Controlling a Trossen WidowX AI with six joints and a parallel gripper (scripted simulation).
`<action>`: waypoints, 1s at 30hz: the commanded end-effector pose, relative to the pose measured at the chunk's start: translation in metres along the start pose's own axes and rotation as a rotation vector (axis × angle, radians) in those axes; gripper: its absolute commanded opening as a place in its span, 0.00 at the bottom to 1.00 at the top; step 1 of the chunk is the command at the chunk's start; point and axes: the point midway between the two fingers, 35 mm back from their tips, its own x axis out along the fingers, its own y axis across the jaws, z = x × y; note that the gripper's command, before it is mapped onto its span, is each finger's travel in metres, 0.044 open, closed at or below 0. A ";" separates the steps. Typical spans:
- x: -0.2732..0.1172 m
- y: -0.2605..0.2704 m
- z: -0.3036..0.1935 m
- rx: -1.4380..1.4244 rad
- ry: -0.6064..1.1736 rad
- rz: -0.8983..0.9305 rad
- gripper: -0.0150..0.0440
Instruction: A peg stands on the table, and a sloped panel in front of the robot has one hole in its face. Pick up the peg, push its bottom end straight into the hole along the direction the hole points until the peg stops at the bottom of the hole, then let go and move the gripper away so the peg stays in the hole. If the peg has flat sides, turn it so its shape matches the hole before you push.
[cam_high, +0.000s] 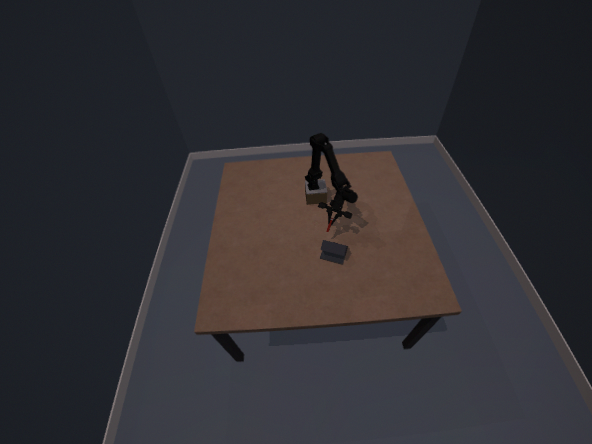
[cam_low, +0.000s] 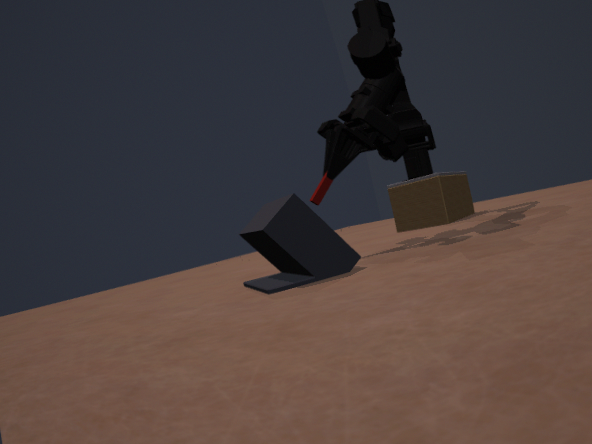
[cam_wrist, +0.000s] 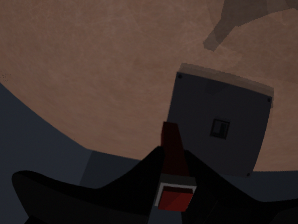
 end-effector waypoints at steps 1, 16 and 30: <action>-0.003 -0.004 0.002 0.004 0.020 -0.008 0.25; -0.015 -0.018 0.009 0.010 0.078 -0.045 0.25; -0.027 -0.030 0.017 0.019 0.131 -0.084 0.25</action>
